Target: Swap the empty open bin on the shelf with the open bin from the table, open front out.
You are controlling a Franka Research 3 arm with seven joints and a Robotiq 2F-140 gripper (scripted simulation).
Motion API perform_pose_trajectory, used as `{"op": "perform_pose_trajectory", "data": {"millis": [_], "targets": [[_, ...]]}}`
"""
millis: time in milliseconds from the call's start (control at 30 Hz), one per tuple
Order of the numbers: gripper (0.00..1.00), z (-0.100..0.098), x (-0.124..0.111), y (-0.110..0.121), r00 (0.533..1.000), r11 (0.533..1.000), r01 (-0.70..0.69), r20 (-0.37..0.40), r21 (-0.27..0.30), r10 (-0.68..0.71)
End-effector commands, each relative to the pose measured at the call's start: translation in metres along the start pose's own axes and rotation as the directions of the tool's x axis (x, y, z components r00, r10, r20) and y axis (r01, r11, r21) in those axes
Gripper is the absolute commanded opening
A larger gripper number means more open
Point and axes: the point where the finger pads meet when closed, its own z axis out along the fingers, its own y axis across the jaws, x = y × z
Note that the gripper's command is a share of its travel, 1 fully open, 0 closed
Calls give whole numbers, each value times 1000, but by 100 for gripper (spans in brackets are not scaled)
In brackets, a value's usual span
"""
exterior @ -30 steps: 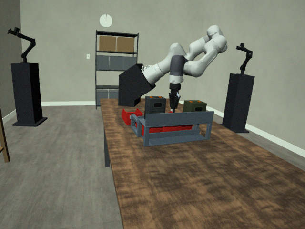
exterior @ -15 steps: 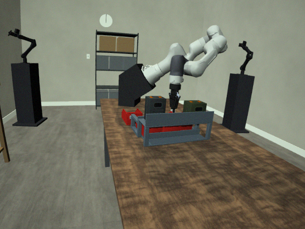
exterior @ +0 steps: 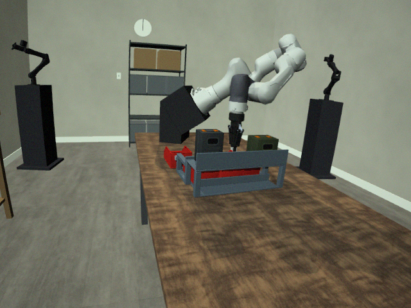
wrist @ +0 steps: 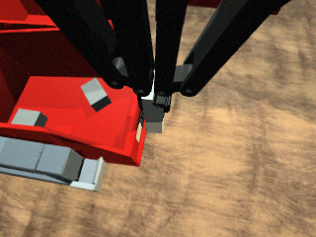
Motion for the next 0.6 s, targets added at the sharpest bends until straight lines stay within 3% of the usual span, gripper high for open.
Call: {"op": "perform_pose_trajectory", "data": {"millis": [0,567], "targets": [[0,1,0,3,1000,1000,-7,0,4,7],[0,1,0,24,1000,1000,-7,0,4,7]]}}
